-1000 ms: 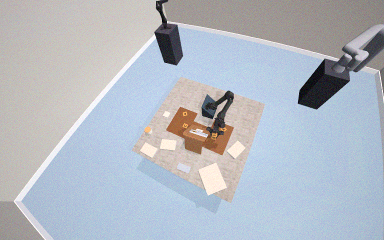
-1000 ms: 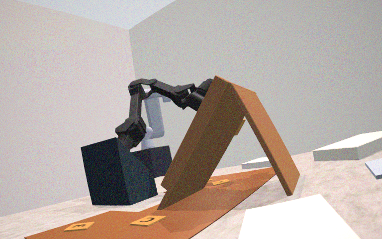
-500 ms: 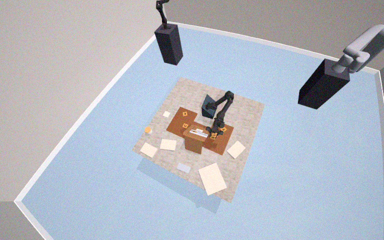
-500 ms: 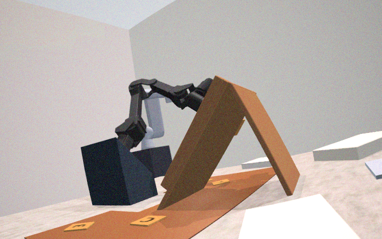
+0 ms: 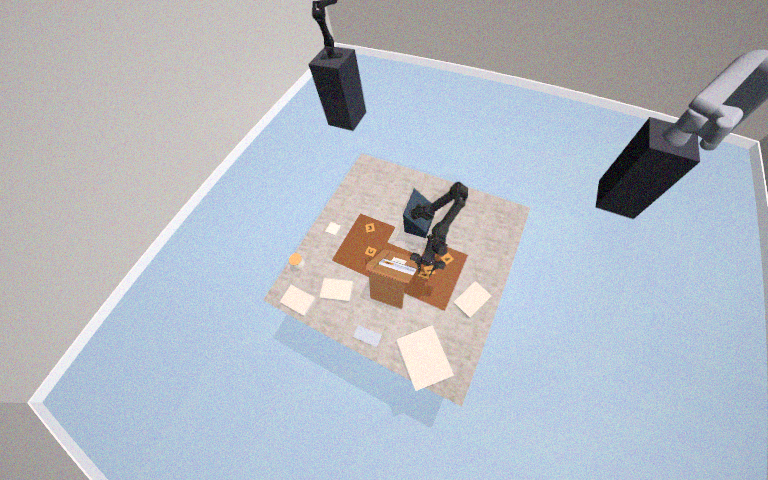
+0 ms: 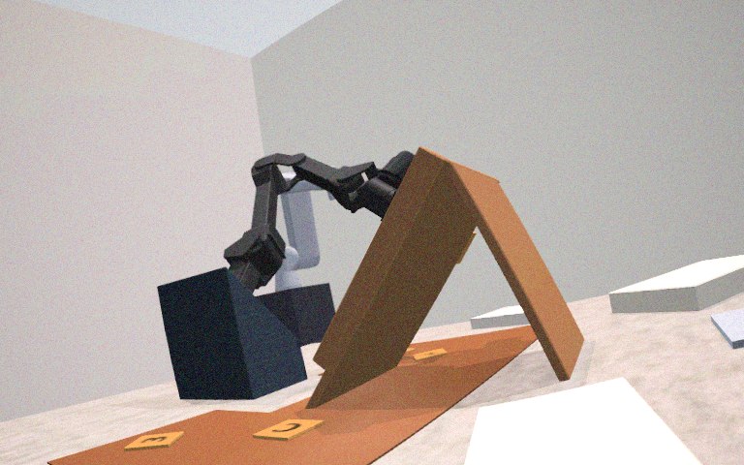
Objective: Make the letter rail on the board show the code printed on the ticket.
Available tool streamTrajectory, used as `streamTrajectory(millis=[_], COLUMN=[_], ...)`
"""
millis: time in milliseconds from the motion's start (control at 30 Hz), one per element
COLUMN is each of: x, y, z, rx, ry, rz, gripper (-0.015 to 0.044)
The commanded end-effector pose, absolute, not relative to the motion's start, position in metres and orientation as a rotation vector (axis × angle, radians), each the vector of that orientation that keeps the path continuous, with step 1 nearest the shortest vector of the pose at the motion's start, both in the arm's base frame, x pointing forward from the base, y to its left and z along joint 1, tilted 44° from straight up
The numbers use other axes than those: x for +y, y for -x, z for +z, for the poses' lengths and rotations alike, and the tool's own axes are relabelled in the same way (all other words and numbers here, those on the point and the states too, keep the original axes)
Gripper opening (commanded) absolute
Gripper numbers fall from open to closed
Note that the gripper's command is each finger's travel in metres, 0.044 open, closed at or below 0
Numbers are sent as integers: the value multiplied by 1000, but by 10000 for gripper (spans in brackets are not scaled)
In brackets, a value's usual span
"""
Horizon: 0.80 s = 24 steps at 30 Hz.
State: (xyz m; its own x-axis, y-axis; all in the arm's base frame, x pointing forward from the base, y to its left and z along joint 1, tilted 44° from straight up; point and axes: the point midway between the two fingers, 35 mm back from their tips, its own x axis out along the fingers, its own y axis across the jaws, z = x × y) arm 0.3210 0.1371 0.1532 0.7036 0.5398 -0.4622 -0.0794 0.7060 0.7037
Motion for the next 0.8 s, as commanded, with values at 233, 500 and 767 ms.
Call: streamTrajectory(millis=[233, 500, 767], x=[133, 130, 127], y=[-320, -320, -321], z=[146, 143, 140], rx=[724, 724, 724], ry=[-706, -706, -706], rz=[380, 380, 380], gripper=[0, 0, 0])
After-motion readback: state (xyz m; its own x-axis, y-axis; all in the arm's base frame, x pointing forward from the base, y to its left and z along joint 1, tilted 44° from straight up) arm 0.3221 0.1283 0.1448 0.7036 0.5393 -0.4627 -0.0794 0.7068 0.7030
